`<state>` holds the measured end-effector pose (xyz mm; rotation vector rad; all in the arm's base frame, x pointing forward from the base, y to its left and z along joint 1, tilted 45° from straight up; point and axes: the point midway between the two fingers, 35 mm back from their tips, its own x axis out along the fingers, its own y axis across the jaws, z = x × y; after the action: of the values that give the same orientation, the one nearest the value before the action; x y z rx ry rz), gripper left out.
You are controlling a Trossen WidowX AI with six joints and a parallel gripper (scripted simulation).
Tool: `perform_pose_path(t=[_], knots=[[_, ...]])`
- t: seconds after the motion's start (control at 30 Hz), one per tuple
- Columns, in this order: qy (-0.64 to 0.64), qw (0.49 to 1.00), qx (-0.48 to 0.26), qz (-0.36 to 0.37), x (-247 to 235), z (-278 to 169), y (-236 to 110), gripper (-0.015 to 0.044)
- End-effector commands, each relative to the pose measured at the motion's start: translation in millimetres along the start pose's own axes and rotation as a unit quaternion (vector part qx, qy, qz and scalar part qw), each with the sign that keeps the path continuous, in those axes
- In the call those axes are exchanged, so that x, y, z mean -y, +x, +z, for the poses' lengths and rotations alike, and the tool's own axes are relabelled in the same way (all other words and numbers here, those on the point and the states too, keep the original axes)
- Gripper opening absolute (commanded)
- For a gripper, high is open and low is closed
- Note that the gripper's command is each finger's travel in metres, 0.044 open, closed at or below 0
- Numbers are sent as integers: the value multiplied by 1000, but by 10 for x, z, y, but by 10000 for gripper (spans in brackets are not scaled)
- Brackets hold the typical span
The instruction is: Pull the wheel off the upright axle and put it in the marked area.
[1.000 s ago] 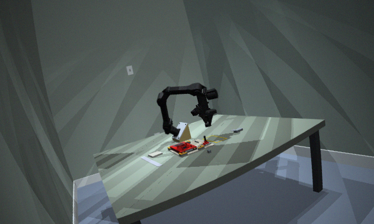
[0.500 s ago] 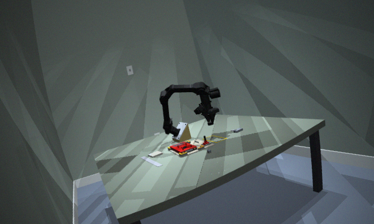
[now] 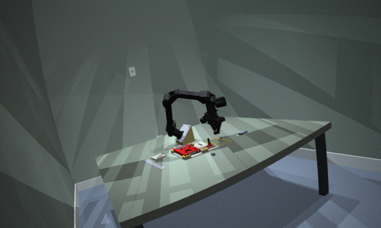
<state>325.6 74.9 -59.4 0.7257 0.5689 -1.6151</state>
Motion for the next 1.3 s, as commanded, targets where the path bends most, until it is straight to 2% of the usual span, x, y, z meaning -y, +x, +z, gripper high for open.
perform_pose_path(t=[0.0, 0.2, 0.37, 0.73, 1.0, 1.1, 1.13, 1.27], knots=[[-5, 1000, 7, -4, 19, 0, 234, 0], [-5, 1000, 8, -4, 44, 23, 546, 0], [-5, 1000, 9, -4, 49, 27, 580, 0], [0, 1000, 6, -6, 38, 38, 526, 289], [-5, 1000, 7, -4, 34, 21, -37, 300], [-5, 1000, 7, -4, 35, 22, -55, 300], [-10, 1000, 9, 0, 50, -4, -5, 326], [-9, 1000, 7, -2, 312, 95, -215, 431]])
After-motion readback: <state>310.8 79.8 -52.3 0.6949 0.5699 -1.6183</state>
